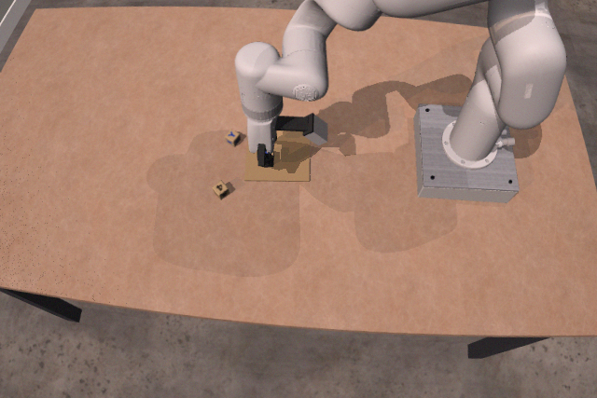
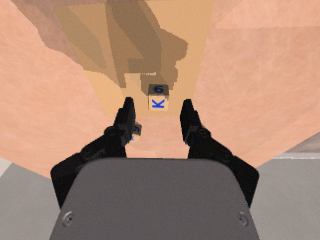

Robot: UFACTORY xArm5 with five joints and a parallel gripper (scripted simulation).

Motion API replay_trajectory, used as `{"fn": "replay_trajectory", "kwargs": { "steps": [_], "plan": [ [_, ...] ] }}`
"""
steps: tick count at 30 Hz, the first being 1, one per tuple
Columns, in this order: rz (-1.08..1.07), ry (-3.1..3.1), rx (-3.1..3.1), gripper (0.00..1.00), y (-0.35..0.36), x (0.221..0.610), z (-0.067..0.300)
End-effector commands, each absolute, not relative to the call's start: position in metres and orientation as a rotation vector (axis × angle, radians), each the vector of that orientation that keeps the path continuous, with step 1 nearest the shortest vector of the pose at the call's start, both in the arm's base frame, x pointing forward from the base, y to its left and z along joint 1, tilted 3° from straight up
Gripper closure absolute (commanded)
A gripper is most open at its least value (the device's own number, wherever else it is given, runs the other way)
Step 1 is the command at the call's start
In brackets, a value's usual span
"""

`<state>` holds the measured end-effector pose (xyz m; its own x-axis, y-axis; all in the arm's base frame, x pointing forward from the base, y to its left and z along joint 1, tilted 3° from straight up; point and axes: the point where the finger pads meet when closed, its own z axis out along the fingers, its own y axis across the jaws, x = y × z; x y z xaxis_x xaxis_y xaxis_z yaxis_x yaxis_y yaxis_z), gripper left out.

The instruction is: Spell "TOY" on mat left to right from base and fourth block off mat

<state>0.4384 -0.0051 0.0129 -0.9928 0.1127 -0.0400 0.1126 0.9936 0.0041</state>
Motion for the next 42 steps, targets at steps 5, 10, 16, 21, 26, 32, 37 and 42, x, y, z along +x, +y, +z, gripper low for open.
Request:
{"fn": "replay_trajectory", "kwargs": {
  "steps": [5,10,16,21,26,32,37,42],
  "plan": [
    [0.003,3.093,0.175,0.37,-0.005,0.440,0.014],
    [0.003,3.093,0.175,0.37,-0.005,0.440,0.014],
    [0.003,3.093,0.175,0.37,-0.005,0.440,0.014],
    [0.003,3.093,0.175,0.37,-0.005,0.440,0.014],
    [0.003,3.093,0.175,0.37,-0.005,0.440,0.012],
    [0.003,3.093,0.175,0.37,-0.005,0.440,0.008],
    [0.003,3.093,0.175,0.37,-0.005,0.440,-0.001],
    [0.003,3.093,0.175,0.37,-0.005,0.441,-0.009]
  ]
}}
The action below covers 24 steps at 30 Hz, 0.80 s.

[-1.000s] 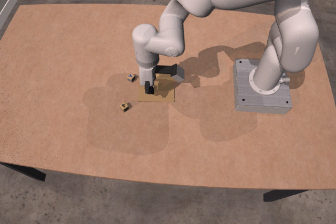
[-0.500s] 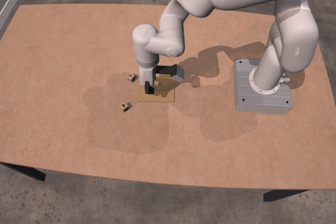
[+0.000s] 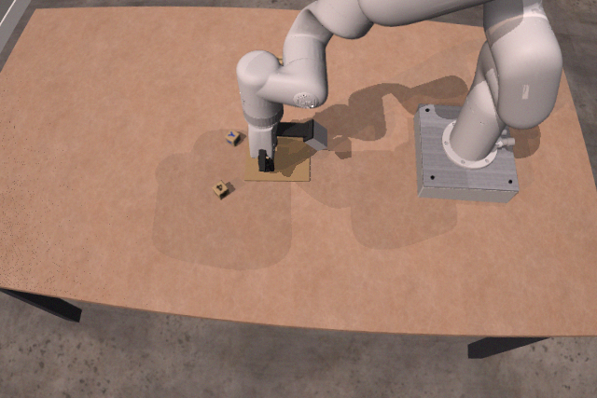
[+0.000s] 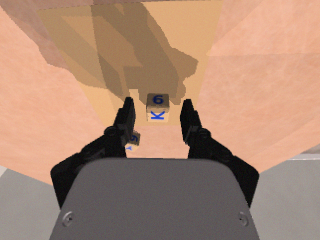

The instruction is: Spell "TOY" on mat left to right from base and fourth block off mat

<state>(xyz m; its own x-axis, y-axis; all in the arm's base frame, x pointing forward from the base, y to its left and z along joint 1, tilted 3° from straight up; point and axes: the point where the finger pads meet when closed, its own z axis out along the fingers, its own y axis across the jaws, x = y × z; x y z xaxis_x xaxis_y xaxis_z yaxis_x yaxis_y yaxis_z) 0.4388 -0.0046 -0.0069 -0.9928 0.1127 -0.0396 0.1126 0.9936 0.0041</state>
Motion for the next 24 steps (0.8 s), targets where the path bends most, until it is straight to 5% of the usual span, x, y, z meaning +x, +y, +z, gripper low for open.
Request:
{"fn": "replay_trajectory", "kwargs": {
  "steps": [1,24],
  "plan": [
    [0.003,3.093,0.175,0.37,-0.0045,0.4406,-0.0107],
    [0.003,3.093,0.175,0.37,-0.0045,0.4407,-0.0154]
  ]
}}
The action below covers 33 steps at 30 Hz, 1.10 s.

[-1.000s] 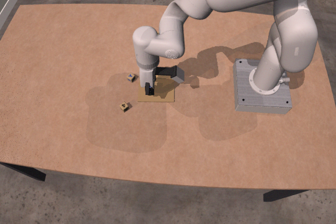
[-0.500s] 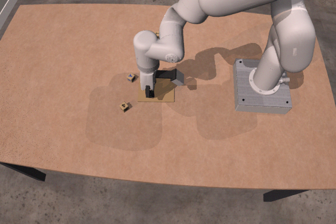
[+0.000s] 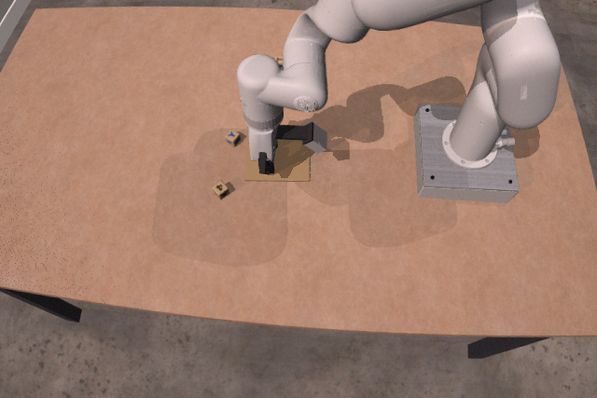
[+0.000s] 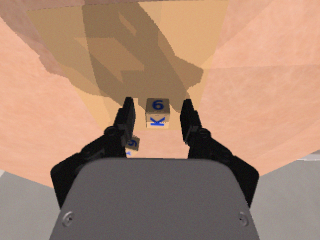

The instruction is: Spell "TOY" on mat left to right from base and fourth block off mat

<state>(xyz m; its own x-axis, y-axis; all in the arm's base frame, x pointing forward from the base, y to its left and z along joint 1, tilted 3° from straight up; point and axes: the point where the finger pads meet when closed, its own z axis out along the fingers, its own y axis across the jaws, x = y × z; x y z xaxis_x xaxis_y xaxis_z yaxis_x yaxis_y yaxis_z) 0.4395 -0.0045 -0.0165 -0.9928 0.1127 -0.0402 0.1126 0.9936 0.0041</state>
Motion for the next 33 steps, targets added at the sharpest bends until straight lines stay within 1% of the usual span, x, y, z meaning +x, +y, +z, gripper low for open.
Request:
{"fn": "replay_trajectory", "kwargs": {
  "steps": [1,22,23,33],
  "plan": [
    [0.003,3.093,0.175,0.37,-0.0045,0.4407,-0.0154],
    [0.003,3.093,0.175,0.37,-0.0045,0.4407,-0.0154],
    [0.003,3.093,0.175,0.58,-0.0045,0.4407,-0.0154],
    [0.003,3.093,0.175,0.58,-0.0045,0.4407,-0.0154]
  ]
}}
